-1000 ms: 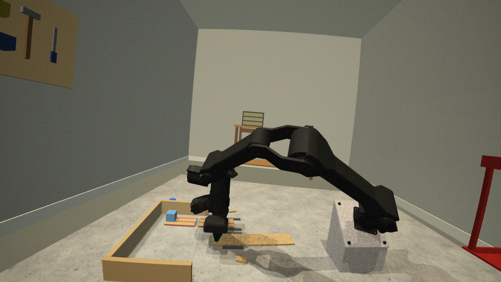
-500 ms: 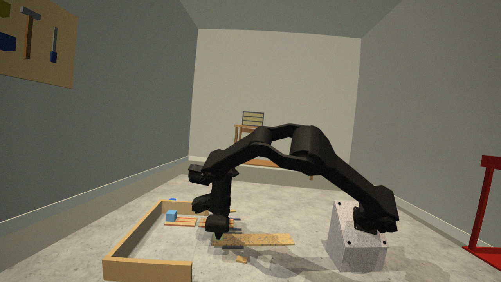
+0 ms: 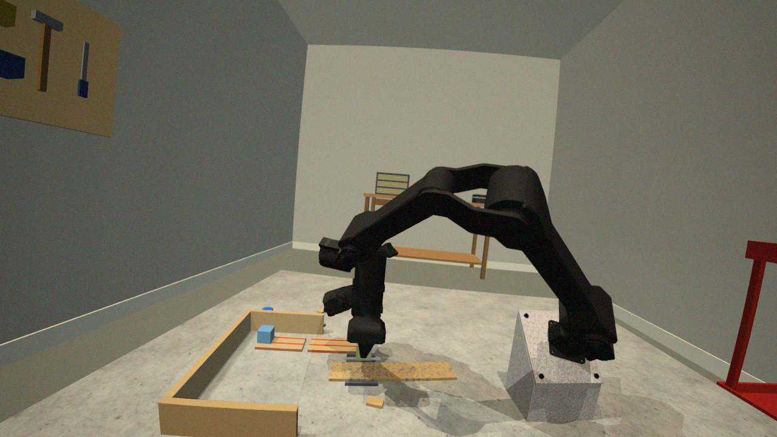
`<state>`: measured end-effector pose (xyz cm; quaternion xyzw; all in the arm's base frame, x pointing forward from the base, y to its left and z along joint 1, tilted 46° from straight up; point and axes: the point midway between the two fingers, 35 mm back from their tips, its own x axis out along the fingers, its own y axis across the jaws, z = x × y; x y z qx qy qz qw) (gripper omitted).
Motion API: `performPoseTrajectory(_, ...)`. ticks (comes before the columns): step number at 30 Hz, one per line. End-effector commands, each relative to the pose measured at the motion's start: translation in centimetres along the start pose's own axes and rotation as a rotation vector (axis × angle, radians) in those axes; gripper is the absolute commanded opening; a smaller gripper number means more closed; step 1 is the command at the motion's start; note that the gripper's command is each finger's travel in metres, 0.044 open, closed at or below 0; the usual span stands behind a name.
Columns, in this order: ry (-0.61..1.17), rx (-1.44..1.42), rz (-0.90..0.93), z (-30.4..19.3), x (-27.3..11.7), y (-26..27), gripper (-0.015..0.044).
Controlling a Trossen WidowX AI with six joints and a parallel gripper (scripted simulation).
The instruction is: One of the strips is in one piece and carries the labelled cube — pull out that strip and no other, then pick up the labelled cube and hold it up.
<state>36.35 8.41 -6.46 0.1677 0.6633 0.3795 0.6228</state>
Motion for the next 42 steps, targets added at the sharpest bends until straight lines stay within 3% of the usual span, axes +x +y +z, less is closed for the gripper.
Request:
performPoseTrajectory(1, 0.004, -0.003, -0.001, -0.8, -0.3, 0.1, 0.0000)
performPoseTrajectory(22, 0.007, 0.000, 0.000, -7.0, -0.3, 1.4, 0.0000)
performPoseTrajectory(30, 0.007, 0.000, -0.002, -7.1, -3.8, 1.4, 0.0000)
performPoseTrajectory(42, 0.007, 0.000, -0.002, -7.1, -3.9, 1.4, 0.0000)
